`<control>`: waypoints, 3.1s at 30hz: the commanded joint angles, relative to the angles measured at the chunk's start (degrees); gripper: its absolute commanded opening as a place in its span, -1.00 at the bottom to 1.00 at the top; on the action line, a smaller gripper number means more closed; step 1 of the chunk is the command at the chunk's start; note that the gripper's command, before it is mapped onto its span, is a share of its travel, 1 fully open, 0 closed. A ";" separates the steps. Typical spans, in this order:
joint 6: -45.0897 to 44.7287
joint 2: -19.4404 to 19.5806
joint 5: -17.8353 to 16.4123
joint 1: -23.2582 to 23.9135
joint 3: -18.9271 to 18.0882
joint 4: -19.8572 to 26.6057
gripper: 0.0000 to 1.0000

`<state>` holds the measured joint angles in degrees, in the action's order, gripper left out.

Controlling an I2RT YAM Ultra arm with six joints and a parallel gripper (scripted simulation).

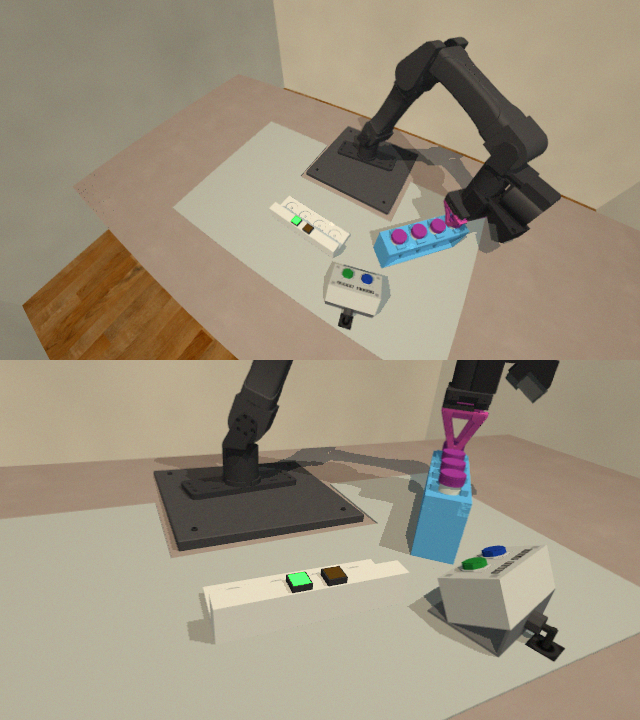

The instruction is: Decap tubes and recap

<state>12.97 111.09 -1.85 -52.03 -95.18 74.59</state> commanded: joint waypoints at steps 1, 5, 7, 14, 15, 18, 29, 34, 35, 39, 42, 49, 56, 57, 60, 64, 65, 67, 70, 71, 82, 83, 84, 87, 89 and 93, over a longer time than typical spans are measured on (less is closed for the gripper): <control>1.06 -0.41 -0.03 -0.01 -0.18 0.02 -0.02; 1.05 -0.41 -0.03 0.00 -0.19 0.02 -0.02; 1.03 -0.45 -0.03 0.02 -1.48 1.35 -0.02; 0.93 -0.26 -0.03 0.13 -6.53 6.21 -0.02; 0.93 -0.26 -0.03 0.13 -6.53 6.21 -0.02; 0.90 -0.12 -0.03 0.16 -8.08 7.63 -0.02; -11.28 -0.48 0.00 2.78 -10.33 10.32 -0.02; -17.19 -1.29 0.05 6.71 -9.04 9.98 -0.02; -18.51 -1.46 0.07 8.03 -8.75 9.90 -0.02; -23.84 -1.71 0.16 13.36 -8.16 9.73 -0.02; -27.14 -1.49 0.22 16.65 -8.33 9.76 -0.02; -27.12 -1.63 0.22 16.63 -6.78 8.37 -0.02; -27.04 -1.99 0.22 16.55 -2.19 4.13 -0.02; -27.02 -2.02 0.22 16.54 -1.47 3.44 -0.02; -26.98 -2.05 0.22 16.50 0.50 1.50 -0.02; -26.98 -2.05 0.22 16.50 0.49 1.50 -0.02; -26.98 -2.05 0.22 16.50 0.49 1.50 -0.02; -26.98 -2.05 0.22 16.50 0.49 1.50 -0.02; -26.98 -2.04 0.22 16.50 0.48 1.50 -0.02; -26.98 -2.04 0.22 16.50 0.58 1.40 -0.02; -26.92 -2.04 0.21 16.44 1.85 0.14 -0.02; -26.92 -2.04 0.21 16.44 1.85 0.14 -0.02; -26.92 -2.04 0.21 16.44 1.85 0.14 -0.02; -26.91 -2.03 0.21 16.43 2.17 -0.20 -0.02; -26.91 -2.02 0.21 16.42 2.38 -0.43 -0.02; -26.90 -2.00 0.21 16.41 2.68 -0.74 -0.02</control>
<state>-13.82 109.47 -1.56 -35.59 -92.36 74.02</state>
